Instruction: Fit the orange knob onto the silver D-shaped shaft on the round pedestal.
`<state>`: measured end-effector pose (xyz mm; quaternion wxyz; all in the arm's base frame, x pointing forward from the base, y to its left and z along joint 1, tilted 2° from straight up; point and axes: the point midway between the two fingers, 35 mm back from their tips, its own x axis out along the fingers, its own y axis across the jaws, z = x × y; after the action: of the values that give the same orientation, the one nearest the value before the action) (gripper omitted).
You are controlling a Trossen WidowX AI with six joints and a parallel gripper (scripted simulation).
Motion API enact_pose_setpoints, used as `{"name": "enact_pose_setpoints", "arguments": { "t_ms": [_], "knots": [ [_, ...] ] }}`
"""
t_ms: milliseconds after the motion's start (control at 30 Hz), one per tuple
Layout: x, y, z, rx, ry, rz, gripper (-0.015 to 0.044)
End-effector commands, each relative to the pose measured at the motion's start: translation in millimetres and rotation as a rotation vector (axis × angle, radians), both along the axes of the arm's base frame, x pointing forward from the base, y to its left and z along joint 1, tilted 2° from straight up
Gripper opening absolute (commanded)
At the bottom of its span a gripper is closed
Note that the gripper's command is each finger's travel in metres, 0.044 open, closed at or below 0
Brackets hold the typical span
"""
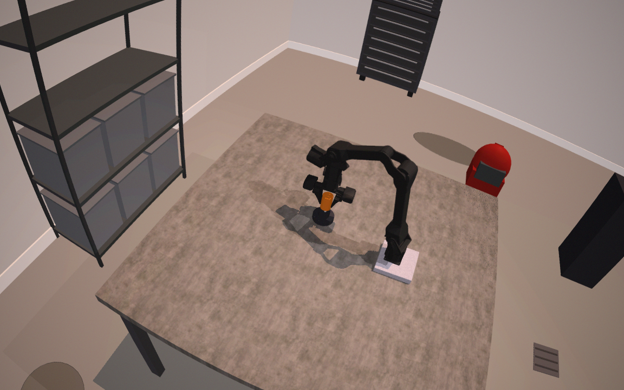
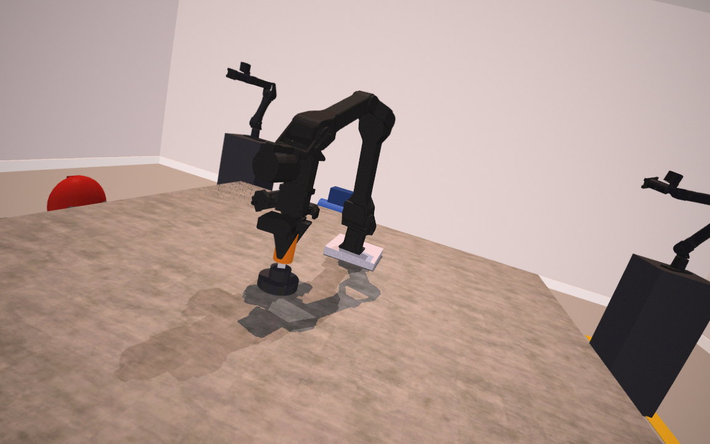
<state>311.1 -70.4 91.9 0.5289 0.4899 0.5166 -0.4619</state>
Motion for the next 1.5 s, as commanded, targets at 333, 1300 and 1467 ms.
{"name": "enact_pose_setpoints", "arguments": {
  "t_ms": [333, 1300, 1467],
  "knots": [
    [0.1, -0.5, 4.6, 0.0, -0.002, 0.007, 0.0],
    [-1.2, 0.0, 1.1, -0.008, -0.006, 0.217, 0.0],
    [-0.5, -0.2, 3.3, -0.015, -0.009, 0.376, 0.0]
  ]
}}
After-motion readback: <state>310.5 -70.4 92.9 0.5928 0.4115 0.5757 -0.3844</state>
